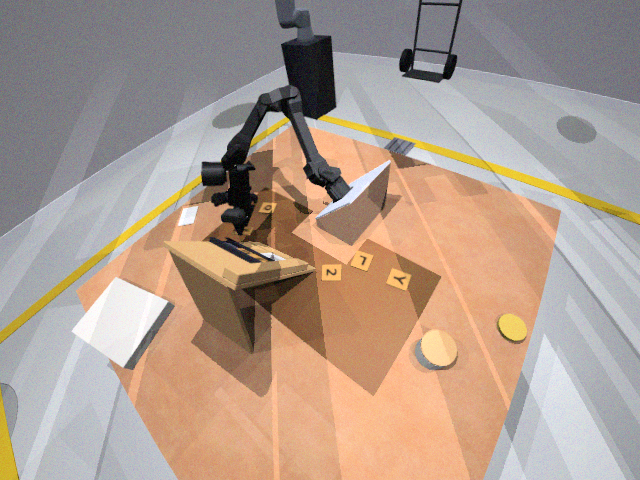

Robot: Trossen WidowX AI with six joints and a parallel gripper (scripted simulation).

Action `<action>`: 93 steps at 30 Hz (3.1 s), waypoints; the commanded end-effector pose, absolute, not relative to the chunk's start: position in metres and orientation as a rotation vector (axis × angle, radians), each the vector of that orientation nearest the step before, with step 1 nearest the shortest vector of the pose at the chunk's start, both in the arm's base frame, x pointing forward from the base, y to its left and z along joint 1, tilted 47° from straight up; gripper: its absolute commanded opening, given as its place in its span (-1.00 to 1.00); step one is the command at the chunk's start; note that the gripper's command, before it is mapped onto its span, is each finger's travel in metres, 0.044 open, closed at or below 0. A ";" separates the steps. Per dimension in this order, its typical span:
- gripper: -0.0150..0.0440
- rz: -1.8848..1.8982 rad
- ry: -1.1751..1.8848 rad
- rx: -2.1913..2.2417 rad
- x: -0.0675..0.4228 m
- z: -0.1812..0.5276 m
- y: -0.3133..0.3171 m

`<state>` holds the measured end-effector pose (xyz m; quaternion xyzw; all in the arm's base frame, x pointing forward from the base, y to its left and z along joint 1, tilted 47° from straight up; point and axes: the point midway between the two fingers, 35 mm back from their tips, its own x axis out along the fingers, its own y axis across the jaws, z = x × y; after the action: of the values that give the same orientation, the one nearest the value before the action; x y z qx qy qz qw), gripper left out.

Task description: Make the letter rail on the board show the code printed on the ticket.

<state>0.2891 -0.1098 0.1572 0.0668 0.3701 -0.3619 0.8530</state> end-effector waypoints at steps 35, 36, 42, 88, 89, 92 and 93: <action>-0.49 -0.134 0.673 -0.803 0.371 0.243 -0.111; -0.49 -0.123 0.667 -0.828 0.372 0.245 -0.111; -0.49 -0.114 0.662 -0.847 0.373 0.246 -0.111; -0.49 -0.114 0.662 -0.847 0.373 0.247 -0.111; -0.49 -0.114 0.662 -0.847 0.373 0.247 -0.111; -0.49 -0.114 0.662 -0.847 0.373 0.247 -0.111; -0.49 -0.114 0.662 -0.847 0.373 0.247 -0.111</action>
<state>0.3727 -0.1118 0.2450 -0.4020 0.3177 -0.0558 0.8569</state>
